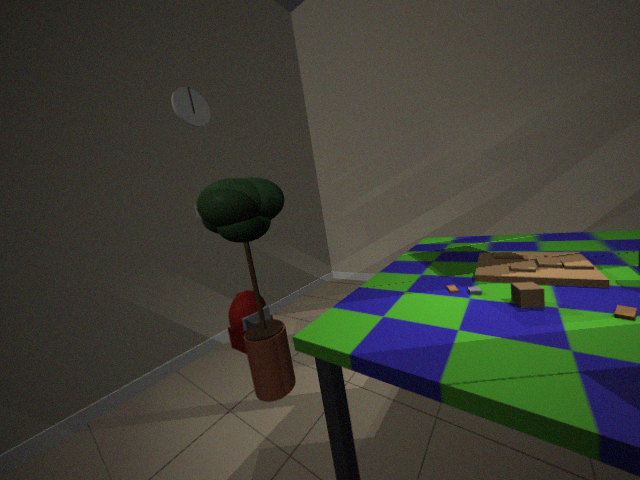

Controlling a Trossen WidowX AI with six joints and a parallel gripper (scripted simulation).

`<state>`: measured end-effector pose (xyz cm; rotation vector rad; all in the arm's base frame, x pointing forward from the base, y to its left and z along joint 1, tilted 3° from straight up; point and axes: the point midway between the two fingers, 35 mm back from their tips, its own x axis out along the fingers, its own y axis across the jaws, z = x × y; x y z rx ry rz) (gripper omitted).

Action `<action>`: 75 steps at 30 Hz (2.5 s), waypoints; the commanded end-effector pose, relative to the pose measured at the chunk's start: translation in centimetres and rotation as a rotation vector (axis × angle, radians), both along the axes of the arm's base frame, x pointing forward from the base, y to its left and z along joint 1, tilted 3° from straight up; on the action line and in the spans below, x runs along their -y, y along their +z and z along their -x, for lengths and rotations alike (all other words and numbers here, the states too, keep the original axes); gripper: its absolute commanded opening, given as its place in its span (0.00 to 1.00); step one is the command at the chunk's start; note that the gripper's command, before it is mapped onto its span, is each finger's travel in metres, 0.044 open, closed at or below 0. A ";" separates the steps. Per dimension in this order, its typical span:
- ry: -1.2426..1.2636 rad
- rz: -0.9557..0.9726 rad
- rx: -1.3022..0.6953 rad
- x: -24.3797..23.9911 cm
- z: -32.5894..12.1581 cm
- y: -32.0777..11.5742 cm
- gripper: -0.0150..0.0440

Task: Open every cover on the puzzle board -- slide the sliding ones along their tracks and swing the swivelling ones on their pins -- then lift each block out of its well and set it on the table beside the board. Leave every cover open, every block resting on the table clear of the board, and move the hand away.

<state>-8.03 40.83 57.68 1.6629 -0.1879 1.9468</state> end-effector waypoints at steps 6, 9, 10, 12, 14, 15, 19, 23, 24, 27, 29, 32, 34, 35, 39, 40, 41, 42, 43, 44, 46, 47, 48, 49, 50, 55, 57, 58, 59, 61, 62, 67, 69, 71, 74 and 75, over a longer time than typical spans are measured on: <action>-0.051 0.048 0.012 -1.2 -1.4 -0.5 0.67; -0.084 0.080 0.019 -2.0 -2.3 -0.9 0.53; -0.096 0.091 0.021 -2.3 -2.7 -1.0 0.49; -0.116 0.114 0.026 -2.8 -3.3 -1.3 0.40; -0.137 0.137 0.031 -3.2 -4.0 -1.6 0.31; -0.147 0.148 0.034 -3.5 -4.3 -1.8 0.26; -0.188 0.194 0.042 -4.4 -5.7 -2.4 0.25; -0.235 0.228 0.045 -5.0 -7.3 -3.0 0.25; -0.248 0.236 0.045 -5.1 -7.7 -3.1 0.25; -0.284 0.259 0.045 -5.4 -8.9 -3.5 0.25; -0.309 0.274 0.045 -5.6 -9.7 -3.8 0.25; -0.341 0.302 0.048 -5.9 -10.8 -4.2 0.25; -0.364 0.326 0.051 -6.1 -11.6 -4.6 0.25; -0.376 0.338 0.053 -6.2 -12.0 -4.7 0.25; -0.415 0.382 0.059 -6.6 -13.4 -5.4 0.25; -0.426 0.395 0.061 -6.8 -13.8 -5.6 0.25; -0.434 0.404 0.061 -6.8 -14.2 -5.8 0.25; -0.442 0.412 0.062 -6.9 -14.6 -6.0 0.25; -0.449 0.420 0.062 -6.9 -15.0 -6.1 0.25; -0.456 0.428 0.062 -7.0 -15.4 -6.3 0.25; -0.471 0.444 0.062 -7.1 -16.2 -6.7 0.25; -0.479 0.452 0.062 -7.1 -16.5 -6.9 0.25; -0.486 0.460 0.062 -7.1 -16.9 -7.0 0.25; -0.493 0.469 0.063 -7.2 -17.3 -7.2 0.25; -0.501 0.478 0.063 -7.2 -17.6 -7.4 0.25; -0.550 0.545 0.069 -7.7 -19.7 -8.6 0.25; -0.570 0.573 0.072 -7.8 -20.5 -9.1 0.25; -0.580 0.587 0.073 -7.9 -21.0 -9.4 0.25; -0.590 0.601 0.073 -8.0 -21.4 -9.7 0.25; -0.609 0.629 0.075 -8.1 -22.3 -10.2 0.25; -0.618 0.643 0.076 -8.1 -22.7 -10.4 0.25; -0.663 0.711 0.078 -8.2 -24.8 -11.8 0.25; -0.680 0.739 0.078 -8.2 -25.6 -12.3 0.25; -0.697 0.767 0.079 -8.1 -26.5 -12.9 0.25; -0.723 0.810 0.079 -8.0 -27.8 -13.8 0.25; -0.732 0.824 0.079 -7.9 -28.2 -14.1 0.25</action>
